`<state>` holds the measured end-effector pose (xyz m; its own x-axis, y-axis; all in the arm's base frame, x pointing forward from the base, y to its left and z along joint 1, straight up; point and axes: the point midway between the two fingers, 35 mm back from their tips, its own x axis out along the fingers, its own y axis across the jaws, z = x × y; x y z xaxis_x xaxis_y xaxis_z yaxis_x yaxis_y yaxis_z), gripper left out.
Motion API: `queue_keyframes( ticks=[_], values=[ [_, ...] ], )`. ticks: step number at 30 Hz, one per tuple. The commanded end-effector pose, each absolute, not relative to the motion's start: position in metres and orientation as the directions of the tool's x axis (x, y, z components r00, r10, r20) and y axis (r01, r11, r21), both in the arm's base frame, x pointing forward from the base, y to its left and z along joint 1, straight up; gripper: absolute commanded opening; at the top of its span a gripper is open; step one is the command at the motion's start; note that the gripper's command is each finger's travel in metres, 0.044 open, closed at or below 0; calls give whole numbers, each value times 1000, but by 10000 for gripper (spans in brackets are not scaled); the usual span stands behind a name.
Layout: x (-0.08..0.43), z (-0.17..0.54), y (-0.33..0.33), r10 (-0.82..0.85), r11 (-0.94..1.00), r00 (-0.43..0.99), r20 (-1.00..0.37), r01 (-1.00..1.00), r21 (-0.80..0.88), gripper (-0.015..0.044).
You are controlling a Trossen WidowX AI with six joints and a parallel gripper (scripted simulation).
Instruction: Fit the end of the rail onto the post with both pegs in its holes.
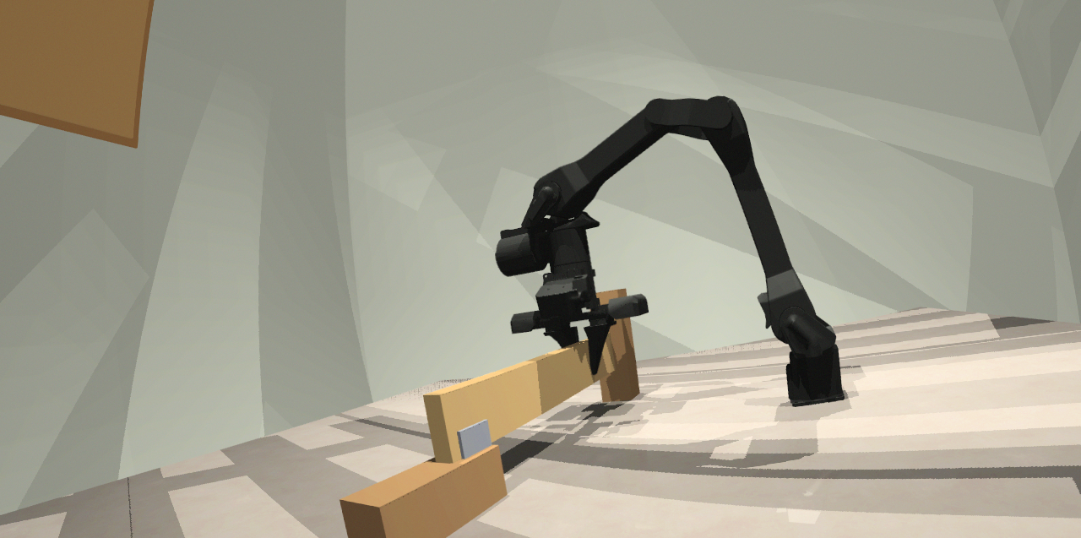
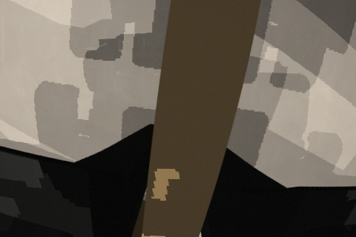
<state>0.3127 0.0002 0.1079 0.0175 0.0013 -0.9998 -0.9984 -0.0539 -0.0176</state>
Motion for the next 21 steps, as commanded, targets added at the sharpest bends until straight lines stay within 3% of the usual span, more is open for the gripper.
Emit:
queue_keyframes(
  ticks=[1, 21],
  values=[
    [315, 110, -1, 3, -54, 25, -1000, -998, -25, 0],
    [316, 108, -7, 2, -54, 25, -1000, -998, -25, 0]
  ],
)
